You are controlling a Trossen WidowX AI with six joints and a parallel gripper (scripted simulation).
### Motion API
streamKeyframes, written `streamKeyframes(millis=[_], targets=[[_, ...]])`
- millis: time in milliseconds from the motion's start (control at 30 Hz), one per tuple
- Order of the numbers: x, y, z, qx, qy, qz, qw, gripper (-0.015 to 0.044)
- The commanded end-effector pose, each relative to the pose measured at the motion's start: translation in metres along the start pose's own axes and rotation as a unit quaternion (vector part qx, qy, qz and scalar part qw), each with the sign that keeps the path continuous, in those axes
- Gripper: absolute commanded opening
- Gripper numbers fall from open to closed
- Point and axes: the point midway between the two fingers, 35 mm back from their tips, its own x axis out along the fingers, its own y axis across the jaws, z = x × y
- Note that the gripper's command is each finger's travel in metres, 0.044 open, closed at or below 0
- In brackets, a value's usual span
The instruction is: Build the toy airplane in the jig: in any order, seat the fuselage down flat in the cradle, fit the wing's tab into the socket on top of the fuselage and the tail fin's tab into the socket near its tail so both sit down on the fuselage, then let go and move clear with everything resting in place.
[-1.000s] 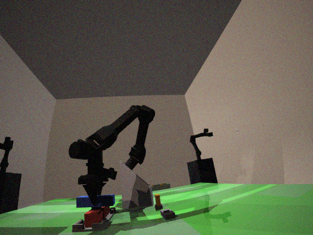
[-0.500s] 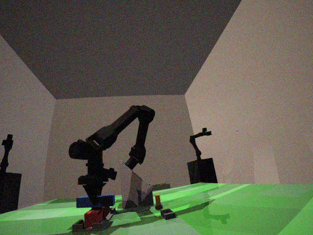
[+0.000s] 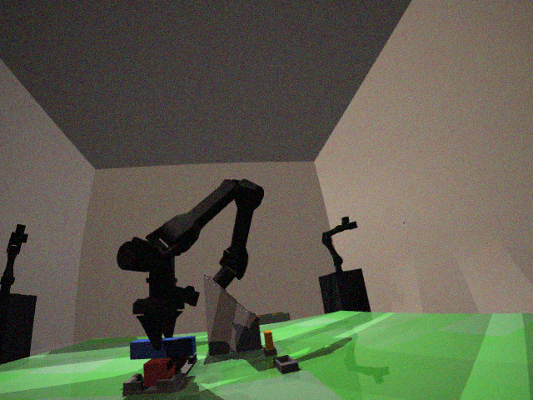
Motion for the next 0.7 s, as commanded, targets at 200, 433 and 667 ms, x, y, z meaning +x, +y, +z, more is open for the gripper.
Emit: streamKeyframes(millis=[200, 433, 667], targets=[[-0.025, -0.003, -0.002, 0.001, 0.002, -0.001, 1.000, 0.0440], [-0.086, 0.000, -0.001, 0.003, 0.001, -0.001, 1.000, 0.0440], [-0.086, -0.002, -0.004, 0.118, 0.001, -0.001, 0.993, 0.0440]])
